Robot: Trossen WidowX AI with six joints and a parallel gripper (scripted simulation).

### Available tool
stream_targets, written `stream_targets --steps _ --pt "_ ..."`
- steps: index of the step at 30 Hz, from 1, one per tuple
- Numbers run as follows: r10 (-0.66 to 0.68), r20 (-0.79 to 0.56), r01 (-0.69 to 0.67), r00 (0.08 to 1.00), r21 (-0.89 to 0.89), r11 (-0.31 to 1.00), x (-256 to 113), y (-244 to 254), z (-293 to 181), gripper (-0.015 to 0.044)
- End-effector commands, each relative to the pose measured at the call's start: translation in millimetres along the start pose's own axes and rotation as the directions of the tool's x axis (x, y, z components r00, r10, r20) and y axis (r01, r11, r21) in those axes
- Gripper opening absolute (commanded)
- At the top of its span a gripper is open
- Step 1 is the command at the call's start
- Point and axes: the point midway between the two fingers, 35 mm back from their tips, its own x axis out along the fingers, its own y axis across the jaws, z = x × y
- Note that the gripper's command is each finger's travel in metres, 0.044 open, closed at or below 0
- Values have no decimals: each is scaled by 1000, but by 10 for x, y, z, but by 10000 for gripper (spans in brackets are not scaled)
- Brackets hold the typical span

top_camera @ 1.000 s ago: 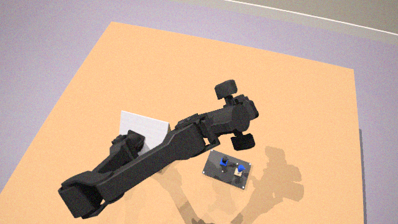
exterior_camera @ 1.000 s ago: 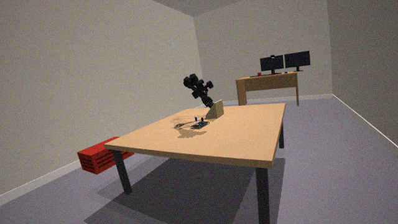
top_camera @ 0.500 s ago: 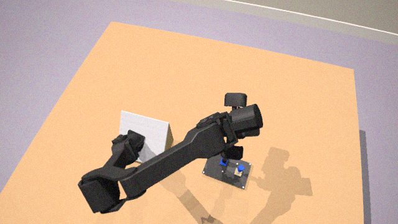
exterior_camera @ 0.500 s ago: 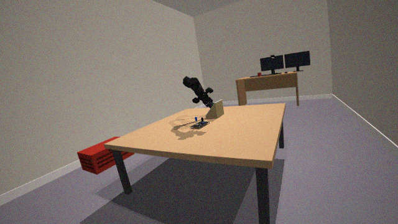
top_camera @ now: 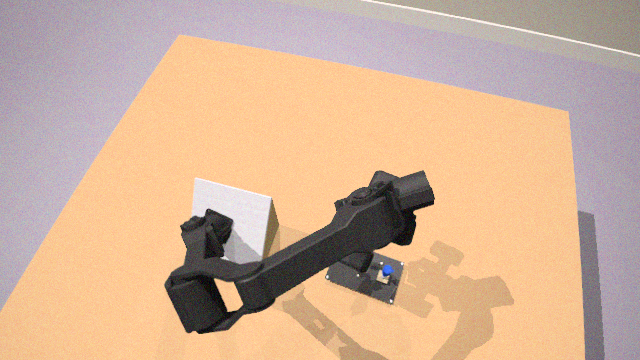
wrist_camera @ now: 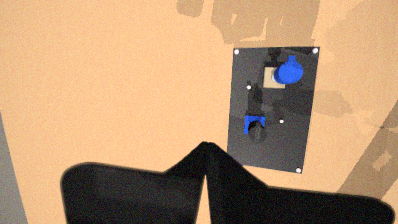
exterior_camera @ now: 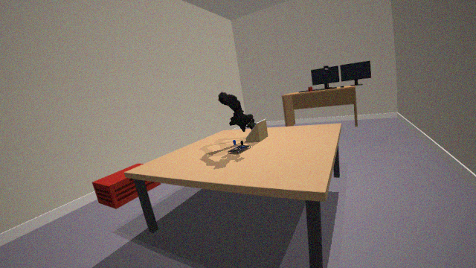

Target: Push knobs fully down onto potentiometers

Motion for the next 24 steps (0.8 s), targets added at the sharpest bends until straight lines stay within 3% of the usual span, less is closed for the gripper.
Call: stream_targets --steps 1,8,24 --pt "-93 -33 95 995 71 993 51 -126 6 0" --pt "-246 -86 257 965 164 952 120 -342 1 0" --pt "-250 -87 262 964 167 951 350 -408 -18 0"
